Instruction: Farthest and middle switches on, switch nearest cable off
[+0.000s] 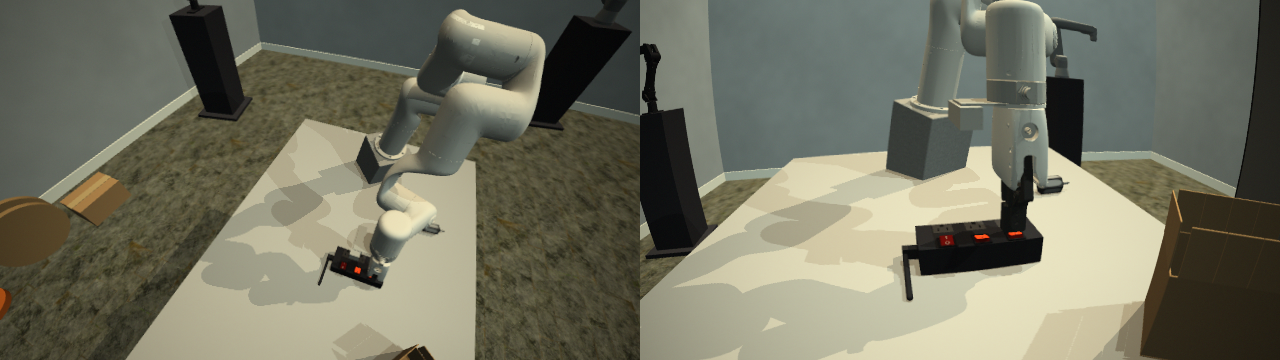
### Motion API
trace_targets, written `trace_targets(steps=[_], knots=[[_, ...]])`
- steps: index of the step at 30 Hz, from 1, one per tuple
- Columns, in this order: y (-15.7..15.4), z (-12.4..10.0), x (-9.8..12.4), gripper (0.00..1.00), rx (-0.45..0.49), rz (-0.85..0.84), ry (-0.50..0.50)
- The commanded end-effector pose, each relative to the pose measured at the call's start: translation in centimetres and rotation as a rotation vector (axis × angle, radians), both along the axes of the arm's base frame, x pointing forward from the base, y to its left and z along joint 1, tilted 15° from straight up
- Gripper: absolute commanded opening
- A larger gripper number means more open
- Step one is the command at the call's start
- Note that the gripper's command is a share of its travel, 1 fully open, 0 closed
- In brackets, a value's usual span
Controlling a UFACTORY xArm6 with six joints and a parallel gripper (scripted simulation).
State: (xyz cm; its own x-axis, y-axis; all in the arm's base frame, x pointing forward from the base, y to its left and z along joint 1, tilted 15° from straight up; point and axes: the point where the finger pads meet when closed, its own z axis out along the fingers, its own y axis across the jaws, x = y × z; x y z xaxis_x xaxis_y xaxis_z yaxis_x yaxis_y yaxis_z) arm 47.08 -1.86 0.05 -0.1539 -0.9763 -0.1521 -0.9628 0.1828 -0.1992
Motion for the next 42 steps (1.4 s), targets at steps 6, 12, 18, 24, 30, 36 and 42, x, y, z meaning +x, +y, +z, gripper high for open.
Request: trace_targets(steps=[6, 12, 18, 24, 30, 36, 42], knots=[[-0.1, 0.8, 0.0, 0.00, 0.000, 0.000, -0.004], [-0.3, 2.3, -0.4, 0.00, 0.000, 0.000, -0.004], [-0.4, 3.2, -0.6, 0.00, 0.000, 0.000, -0.004], [-0.4, 3.6, -0.7, 0.00, 0.000, 0.000, -0.004], [-0.4, 3.6, -0.7, 0.00, 0.000, 0.000, -0.004], [-0.4, 3.6, -0.7, 0.00, 0.000, 0.000, -0.004], [-0.4, 3.6, -0.7, 1.00, 0.000, 0.000, -0.004]])
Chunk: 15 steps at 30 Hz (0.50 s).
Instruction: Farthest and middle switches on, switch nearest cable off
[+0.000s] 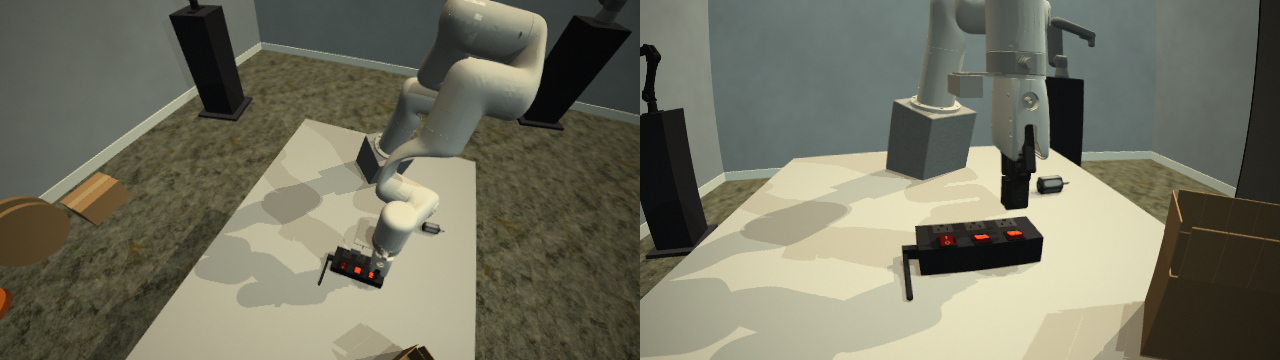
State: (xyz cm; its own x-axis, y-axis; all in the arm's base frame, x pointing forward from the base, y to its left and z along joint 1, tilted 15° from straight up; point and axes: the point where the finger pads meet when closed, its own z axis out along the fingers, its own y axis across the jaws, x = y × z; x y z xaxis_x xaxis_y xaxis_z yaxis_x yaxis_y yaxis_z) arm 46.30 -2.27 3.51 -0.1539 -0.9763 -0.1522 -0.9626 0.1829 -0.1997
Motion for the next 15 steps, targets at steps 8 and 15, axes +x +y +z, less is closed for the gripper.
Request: trace_targets(steps=[8, 15], knots=[[-0.2, 1.6, -0.2, 1.00, 0.000, 0.000, -0.004], [-0.5, 4.1, -0.8, 1.00, 0.000, 0.000, -0.004]])
